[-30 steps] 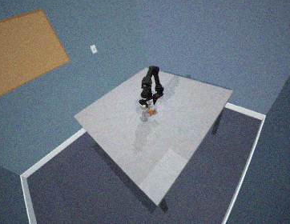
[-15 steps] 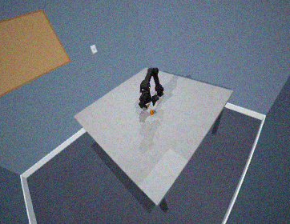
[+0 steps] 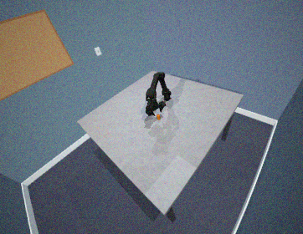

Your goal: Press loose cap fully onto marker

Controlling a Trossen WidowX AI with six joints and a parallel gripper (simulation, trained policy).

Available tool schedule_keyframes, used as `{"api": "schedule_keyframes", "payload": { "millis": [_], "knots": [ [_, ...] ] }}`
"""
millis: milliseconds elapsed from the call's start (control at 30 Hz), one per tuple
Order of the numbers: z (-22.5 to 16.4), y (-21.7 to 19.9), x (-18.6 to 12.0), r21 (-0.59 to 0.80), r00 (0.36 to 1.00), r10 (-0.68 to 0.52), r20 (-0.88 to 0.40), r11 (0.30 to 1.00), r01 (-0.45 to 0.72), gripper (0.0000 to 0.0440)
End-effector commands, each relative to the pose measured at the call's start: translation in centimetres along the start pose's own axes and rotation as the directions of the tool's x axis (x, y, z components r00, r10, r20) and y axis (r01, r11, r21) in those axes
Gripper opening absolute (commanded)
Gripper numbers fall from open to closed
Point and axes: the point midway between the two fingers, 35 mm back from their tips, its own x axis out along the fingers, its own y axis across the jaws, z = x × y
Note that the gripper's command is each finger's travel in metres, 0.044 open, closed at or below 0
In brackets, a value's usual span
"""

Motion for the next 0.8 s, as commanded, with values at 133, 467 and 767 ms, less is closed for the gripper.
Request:
{"api": "schedule_keyframes", "payload": {
  "millis": [133, 467, 767],
  "knots": [
    [0.2, -0.1, 2.0, -0.024, 0.999, -0.038, 0.023, 0.999, 0.038, 0.0307],
    [0.4, -0.3, 4.5, -0.068, 0.997, -0.065, 0.044, 0.995, 0.068, 0.0283],
    [0.6, -0.4, 5.9, -0.111, 0.996, -0.058, 0.063, 0.992, 0.065, 0.0245]
  ]
}}
